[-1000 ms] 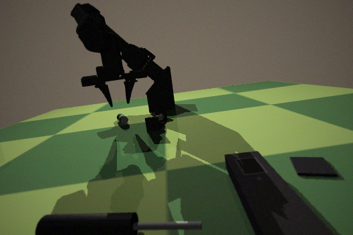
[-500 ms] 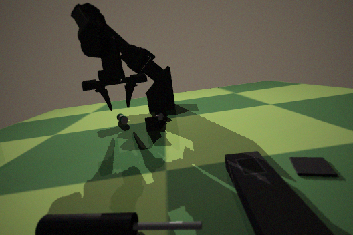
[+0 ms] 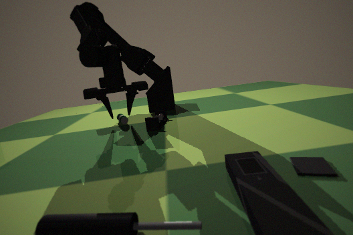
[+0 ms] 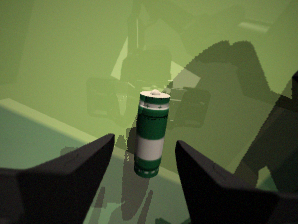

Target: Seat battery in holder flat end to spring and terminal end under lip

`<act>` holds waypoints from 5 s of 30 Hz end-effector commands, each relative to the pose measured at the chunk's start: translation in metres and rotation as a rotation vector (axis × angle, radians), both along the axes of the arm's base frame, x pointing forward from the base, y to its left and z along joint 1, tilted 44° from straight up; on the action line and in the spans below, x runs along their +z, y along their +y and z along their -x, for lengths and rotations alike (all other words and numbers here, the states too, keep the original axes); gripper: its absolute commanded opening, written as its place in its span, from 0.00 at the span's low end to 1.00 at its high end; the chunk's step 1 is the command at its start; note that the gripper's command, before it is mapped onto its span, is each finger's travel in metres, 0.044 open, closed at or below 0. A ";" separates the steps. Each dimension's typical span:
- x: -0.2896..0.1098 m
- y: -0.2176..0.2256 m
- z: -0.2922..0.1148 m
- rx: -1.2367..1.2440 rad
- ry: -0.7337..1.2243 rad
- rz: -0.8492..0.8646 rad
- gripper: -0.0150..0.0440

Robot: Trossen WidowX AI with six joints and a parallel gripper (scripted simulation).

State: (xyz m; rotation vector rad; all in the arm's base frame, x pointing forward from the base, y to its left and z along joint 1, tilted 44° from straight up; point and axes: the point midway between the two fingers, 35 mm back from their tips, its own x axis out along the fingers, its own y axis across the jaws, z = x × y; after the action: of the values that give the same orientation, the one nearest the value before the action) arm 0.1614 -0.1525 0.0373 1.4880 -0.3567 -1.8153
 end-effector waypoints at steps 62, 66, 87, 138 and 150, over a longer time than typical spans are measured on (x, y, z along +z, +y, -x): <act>0.002 0.067 -0.059 0.947 0.888 -0.079 0.38; -0.004 0.077 -0.069 1.128 1.057 -0.088 0.38; -0.039 0.125 -0.102 1.855 1.764 -0.112 0.38; -0.078 0.091 -0.104 1.913 1.673 0.358 0.38; -0.082 0.089 -0.102 1.917 1.658 0.437 0.38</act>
State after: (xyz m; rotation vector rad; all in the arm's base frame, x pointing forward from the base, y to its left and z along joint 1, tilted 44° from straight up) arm 0.2667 -0.0624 -0.0427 -0.4979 1.0675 -0.5827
